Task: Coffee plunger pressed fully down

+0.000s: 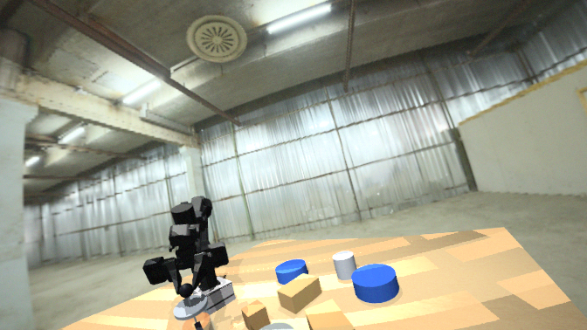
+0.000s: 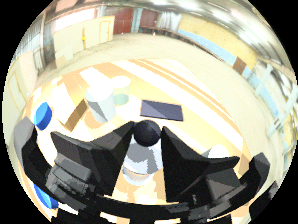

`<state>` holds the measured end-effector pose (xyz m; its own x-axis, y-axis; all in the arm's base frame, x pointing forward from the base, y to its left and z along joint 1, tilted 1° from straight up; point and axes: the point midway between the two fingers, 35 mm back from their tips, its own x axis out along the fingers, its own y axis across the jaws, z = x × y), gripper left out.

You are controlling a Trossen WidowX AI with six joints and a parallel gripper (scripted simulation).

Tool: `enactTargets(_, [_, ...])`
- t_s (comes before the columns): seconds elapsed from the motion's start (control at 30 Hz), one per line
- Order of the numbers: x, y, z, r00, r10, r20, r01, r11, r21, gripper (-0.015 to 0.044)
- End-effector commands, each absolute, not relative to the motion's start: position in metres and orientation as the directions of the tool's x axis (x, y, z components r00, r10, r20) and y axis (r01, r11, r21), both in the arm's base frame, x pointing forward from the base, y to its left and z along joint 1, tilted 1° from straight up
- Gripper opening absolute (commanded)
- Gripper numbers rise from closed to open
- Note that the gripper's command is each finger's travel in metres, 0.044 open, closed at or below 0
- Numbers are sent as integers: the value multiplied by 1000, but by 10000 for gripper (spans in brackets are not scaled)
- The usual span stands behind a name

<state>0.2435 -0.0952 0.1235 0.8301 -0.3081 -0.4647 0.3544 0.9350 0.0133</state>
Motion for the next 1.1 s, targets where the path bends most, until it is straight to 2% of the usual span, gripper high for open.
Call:
enactTargets(0.0, [243, -95, 114, 815, -302, -494, 359, 933, 22, 114])
enactTargets(1.07, [248, -97, 119, 823, -305, -480, 355, 935, 15, 114])
